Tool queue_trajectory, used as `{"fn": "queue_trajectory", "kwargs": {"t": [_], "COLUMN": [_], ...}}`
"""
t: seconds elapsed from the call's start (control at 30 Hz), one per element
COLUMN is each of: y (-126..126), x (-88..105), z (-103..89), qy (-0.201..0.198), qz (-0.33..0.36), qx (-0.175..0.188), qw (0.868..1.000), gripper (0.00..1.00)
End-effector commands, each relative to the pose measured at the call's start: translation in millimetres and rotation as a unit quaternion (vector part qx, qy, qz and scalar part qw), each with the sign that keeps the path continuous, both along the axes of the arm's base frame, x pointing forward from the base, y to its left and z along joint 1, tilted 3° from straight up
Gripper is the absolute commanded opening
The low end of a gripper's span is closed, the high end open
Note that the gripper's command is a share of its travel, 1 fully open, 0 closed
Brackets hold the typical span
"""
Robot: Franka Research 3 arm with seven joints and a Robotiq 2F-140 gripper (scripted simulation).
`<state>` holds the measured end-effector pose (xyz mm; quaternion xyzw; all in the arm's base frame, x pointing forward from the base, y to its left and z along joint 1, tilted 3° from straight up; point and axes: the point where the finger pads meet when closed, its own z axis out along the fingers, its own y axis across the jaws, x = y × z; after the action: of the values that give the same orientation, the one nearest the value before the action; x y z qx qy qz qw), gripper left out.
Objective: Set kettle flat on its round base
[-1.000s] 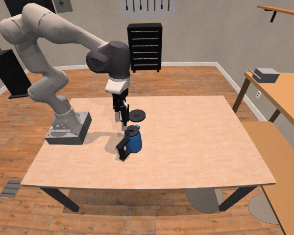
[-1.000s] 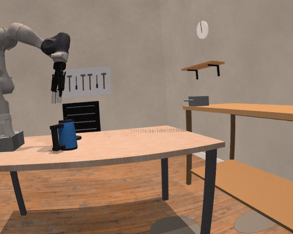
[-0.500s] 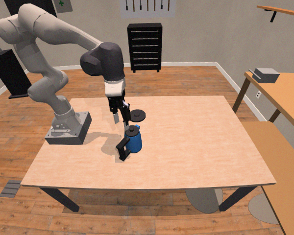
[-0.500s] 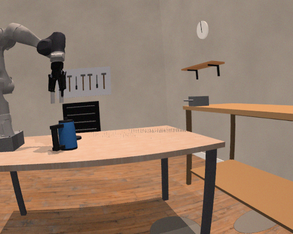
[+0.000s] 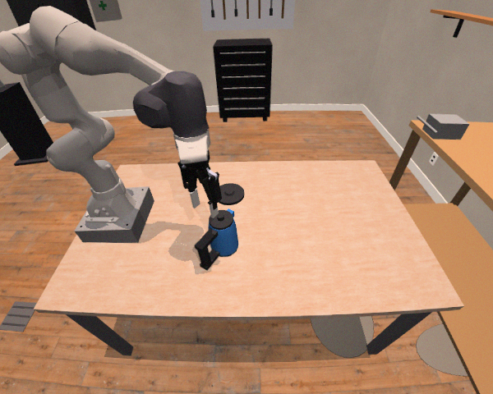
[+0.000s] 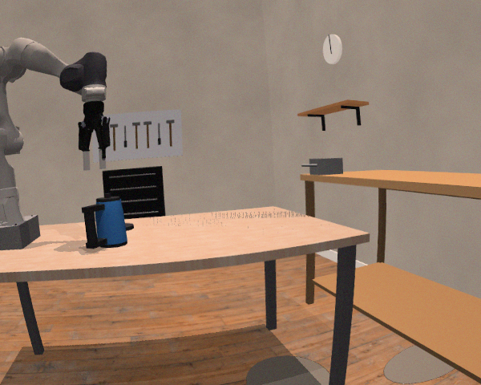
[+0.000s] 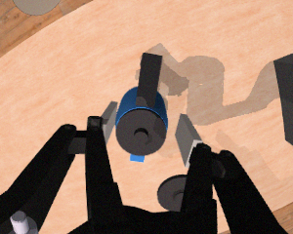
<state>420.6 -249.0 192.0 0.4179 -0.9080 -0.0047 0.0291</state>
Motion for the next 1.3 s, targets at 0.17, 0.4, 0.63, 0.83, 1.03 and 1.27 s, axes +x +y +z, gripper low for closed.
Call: {"fn": "queue_trajectory", "kwargs": {"t": [0.17,0.4,0.63,0.83,1.03,1.27], "y": [0.8,0.8,0.7,0.6,0.3,-0.1], "x": [1.3,1.3,1.2,0.8,-0.4,-2.2], "z": [0.0,0.0,-2.7,-10.6,-33.1,-68.2], "qy": [-0.002,-0.002,-0.002,-0.002,-0.002,-0.002], "qz": [0.021,0.021,0.021,0.021,0.021,0.021], "qx": [0.002,0.002,0.002,0.002,0.002,0.002], "qw": [1.0,1.0,1.0,1.0,1.0,1.0], "gripper": [0.47,0.47,0.47,0.47,0.47,0.47]}}
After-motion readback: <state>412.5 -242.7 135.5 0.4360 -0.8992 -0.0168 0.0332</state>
